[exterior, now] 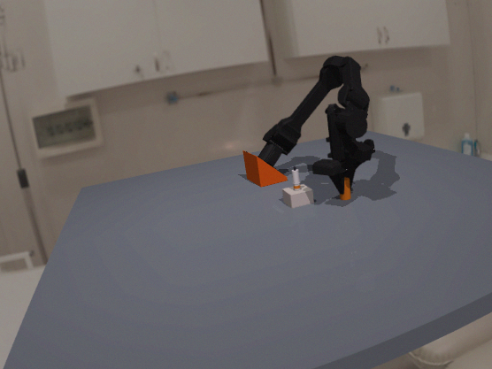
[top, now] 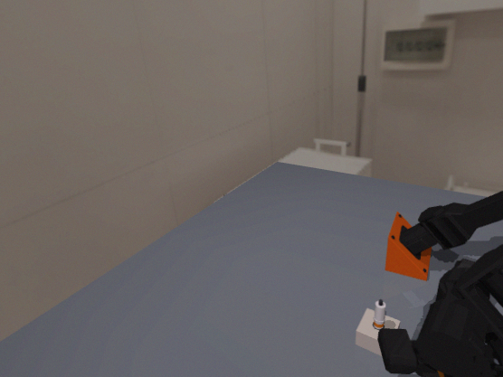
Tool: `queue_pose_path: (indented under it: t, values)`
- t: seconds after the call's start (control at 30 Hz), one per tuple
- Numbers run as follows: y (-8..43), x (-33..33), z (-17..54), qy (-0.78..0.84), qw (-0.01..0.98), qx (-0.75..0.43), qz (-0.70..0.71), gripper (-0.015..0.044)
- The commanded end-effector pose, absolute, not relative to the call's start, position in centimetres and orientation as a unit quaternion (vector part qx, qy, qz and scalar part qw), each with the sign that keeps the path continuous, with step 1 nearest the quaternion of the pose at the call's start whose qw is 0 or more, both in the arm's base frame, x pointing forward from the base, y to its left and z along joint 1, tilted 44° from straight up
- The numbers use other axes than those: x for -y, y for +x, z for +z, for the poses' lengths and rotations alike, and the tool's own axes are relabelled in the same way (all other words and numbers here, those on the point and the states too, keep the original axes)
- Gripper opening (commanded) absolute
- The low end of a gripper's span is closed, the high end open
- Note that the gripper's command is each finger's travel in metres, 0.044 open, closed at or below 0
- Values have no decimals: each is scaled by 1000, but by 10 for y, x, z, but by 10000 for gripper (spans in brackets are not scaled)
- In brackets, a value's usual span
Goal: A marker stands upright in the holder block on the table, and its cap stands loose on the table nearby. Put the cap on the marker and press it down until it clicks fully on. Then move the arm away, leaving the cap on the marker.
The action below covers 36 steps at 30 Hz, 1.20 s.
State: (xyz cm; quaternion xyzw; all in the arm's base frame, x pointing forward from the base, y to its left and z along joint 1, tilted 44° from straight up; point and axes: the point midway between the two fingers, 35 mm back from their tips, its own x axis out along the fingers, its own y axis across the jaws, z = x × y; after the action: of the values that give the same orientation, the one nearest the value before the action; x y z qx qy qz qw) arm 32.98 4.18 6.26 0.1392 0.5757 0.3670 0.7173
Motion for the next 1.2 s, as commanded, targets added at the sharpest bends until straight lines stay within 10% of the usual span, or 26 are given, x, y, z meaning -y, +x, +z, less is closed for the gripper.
queue_pose_path:
  t: [0.0, 0.13, 1.17]
  values:
    - [330, -43, 62, 141, 716, -577, 367, 87]
    - [330, -40, 64, 141, 716, -577, 367, 2]
    - [317, 23, 98, 138, 717, -580, 362, 0]
